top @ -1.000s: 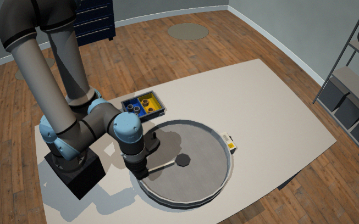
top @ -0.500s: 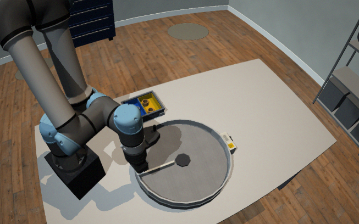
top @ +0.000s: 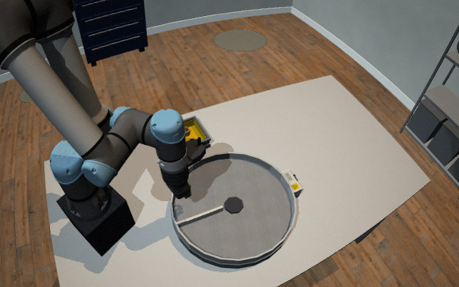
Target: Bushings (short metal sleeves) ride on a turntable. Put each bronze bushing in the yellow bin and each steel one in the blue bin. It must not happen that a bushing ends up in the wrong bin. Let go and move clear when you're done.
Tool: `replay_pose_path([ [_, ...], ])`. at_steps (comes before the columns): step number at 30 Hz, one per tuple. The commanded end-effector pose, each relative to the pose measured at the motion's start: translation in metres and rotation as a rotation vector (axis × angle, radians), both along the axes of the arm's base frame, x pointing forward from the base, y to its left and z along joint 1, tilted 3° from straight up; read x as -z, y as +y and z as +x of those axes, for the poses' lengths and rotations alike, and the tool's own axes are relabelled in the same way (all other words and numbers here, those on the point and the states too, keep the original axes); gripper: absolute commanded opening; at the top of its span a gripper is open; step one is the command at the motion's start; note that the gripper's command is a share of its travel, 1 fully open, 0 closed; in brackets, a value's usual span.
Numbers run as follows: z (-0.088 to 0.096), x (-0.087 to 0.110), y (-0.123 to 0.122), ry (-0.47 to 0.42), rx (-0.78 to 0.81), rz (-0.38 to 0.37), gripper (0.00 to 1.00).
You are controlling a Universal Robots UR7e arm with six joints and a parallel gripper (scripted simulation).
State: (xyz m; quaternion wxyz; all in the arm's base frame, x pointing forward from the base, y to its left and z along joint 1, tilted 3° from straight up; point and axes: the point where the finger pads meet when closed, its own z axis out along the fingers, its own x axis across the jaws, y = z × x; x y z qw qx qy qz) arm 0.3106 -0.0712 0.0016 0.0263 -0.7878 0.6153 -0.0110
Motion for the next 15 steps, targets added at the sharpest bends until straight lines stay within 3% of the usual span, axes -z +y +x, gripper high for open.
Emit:
replay_pose_path([
  [1,0.013,-0.002,0.022,0.008,0.015,-0.007,0.00],
  [3,0.013,-0.002,0.022,0.008,0.015,-0.007,0.00],
  [6,0.027,-0.003,0.053,0.008,0.028,-0.006,0.00],
  [11,0.032,-0.004,0.063,0.008,0.032,-0.006,0.00],
  [14,0.046,-0.005,0.093,0.009,0.045,-0.005,0.00],
  [15,0.047,-0.005,0.093,0.009,0.045,-0.005,0.00],
])
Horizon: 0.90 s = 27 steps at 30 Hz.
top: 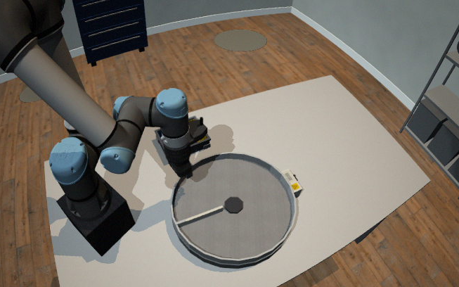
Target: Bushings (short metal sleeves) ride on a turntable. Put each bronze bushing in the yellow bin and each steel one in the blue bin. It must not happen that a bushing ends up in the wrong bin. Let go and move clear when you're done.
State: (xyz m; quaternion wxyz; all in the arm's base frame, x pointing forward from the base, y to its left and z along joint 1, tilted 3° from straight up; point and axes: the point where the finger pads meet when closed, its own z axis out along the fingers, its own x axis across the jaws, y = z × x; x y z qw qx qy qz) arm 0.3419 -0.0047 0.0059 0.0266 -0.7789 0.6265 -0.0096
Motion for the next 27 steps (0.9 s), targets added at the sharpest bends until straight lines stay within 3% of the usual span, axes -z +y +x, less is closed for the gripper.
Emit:
replay_pose_path([
  [1,0.020,-0.001,0.037,0.007,0.021,-0.008,0.00],
  [8,0.025,-0.002,0.047,0.007,0.025,-0.008,0.00],
  [14,0.048,-0.004,0.096,0.007,0.046,-0.006,0.00],
  [18,0.049,-0.004,0.097,0.008,0.047,-0.007,0.00],
  [20,0.059,-0.005,0.117,0.008,0.056,-0.006,0.00],
  [22,0.059,-0.005,0.117,0.008,0.056,-0.006,0.00],
  [25,0.072,-0.006,0.146,0.008,0.068,-0.005,0.00],
  [27,0.073,-0.006,0.148,0.008,0.069,-0.005,0.00],
])
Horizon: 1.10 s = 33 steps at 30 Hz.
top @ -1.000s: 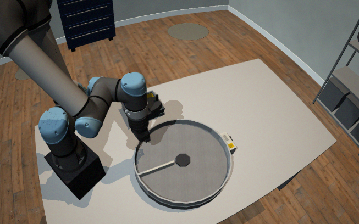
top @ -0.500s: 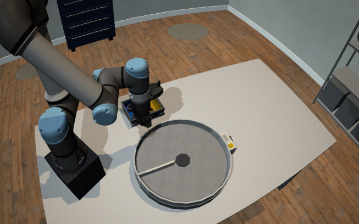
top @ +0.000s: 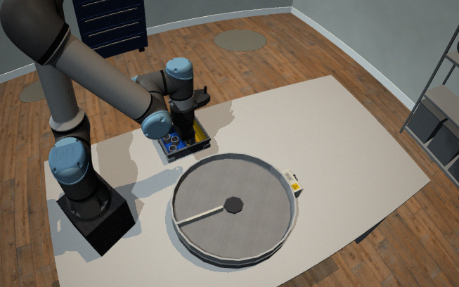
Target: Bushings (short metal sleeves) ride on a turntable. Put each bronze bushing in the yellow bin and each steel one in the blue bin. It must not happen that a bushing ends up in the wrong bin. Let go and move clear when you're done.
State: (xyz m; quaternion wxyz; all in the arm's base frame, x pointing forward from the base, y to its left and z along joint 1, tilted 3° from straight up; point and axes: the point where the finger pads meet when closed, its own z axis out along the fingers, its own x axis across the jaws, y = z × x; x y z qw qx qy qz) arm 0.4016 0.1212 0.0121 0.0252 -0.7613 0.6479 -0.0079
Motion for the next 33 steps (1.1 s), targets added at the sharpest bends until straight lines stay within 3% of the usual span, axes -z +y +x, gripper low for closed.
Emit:
replay_pose_path([
  [1,0.013,0.000,0.022,0.003,0.014,-0.007,0.00],
  [8,0.036,-0.002,0.069,0.003,0.034,-0.005,0.00],
  [14,0.037,-0.002,0.072,0.004,0.035,-0.006,0.00],
  [20,0.061,-0.004,0.122,0.004,0.057,-0.004,0.00],
  [33,0.061,-0.004,0.123,0.004,0.057,-0.004,0.00],
])
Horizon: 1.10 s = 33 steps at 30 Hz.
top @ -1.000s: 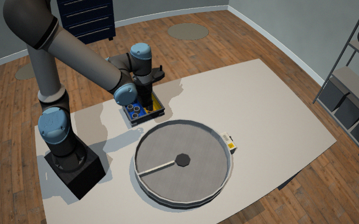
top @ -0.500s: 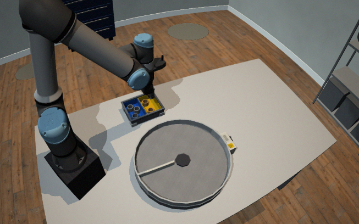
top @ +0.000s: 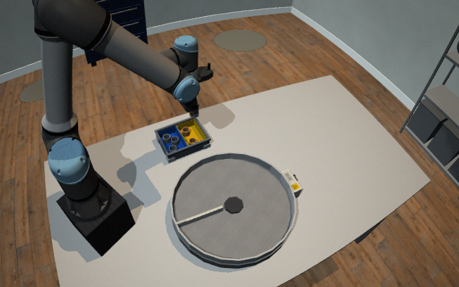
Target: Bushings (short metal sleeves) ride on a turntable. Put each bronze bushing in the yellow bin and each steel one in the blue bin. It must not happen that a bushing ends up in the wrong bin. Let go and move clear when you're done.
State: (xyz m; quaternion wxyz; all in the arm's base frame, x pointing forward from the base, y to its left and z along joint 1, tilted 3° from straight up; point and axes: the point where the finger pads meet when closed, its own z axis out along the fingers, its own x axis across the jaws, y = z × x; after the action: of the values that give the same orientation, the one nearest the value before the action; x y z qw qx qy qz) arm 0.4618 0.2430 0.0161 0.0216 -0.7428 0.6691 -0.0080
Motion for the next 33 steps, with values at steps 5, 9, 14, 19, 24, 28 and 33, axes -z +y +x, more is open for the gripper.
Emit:
replay_pose_path([
  [5,0.001,-0.001,0.001,-0.002,0.001,0.001,0.00],
  [9,0.001,-0.001,0.001,-0.002,0.001,0.001,0.00],
  [14,0.001,-0.001,0.001,-0.002,0.001,0.001,0.00],
  [19,0.001,-0.001,0.001,-0.002,0.001,0.001,0.00],
  [24,0.002,0.020,0.002,-0.002,0.001,0.001,0.00],
  [28,0.002,0.025,0.002,-0.002,0.001,0.001,0.00],
  [33,0.003,0.040,0.002,-0.002,0.001,0.001,0.00],
])
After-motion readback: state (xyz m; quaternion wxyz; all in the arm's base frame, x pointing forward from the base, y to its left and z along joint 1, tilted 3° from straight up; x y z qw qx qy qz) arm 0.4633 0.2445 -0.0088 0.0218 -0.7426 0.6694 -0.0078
